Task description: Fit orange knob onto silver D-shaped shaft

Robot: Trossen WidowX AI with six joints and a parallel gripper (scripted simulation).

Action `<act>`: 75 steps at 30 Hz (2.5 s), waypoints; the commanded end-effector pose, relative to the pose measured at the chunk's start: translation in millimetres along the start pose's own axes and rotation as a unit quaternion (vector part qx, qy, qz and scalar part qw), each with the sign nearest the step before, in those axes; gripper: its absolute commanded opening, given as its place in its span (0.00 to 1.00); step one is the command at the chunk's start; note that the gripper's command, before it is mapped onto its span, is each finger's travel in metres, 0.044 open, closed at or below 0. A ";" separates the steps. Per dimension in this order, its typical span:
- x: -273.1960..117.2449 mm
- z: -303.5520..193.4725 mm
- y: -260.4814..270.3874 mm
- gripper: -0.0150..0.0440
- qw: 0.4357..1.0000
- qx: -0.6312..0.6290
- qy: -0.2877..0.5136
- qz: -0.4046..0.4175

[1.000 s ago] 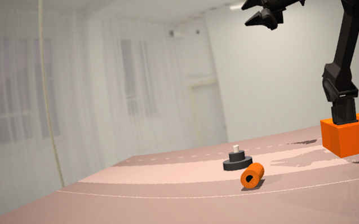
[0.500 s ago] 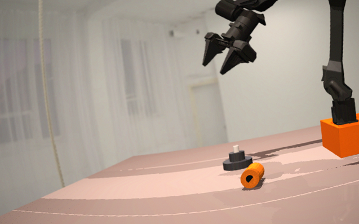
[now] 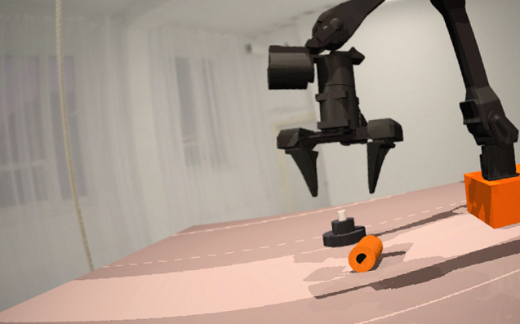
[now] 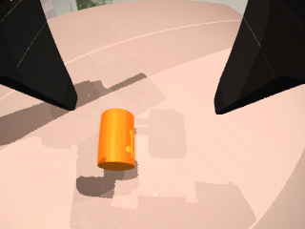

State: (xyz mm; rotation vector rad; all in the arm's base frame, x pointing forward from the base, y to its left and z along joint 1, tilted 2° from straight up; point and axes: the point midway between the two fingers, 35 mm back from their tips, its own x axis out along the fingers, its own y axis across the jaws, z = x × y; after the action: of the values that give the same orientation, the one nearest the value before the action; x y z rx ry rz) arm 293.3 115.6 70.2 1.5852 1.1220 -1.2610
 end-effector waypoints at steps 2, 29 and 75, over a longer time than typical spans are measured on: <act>27.2 -9.0 -32.3 1.00 0.995 -0.056 -0.072 -0.039; 76.0 -6.5 -34.2 1.00 0.995 -0.056 -0.072 -0.039; 86.8 -5.2 -35.7 0.56 0.995 -0.056 -0.072 -0.039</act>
State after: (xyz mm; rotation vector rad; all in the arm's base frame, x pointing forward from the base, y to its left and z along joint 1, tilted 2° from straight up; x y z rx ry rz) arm 268.3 143.8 -24.6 1.3507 1.1594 -1.3221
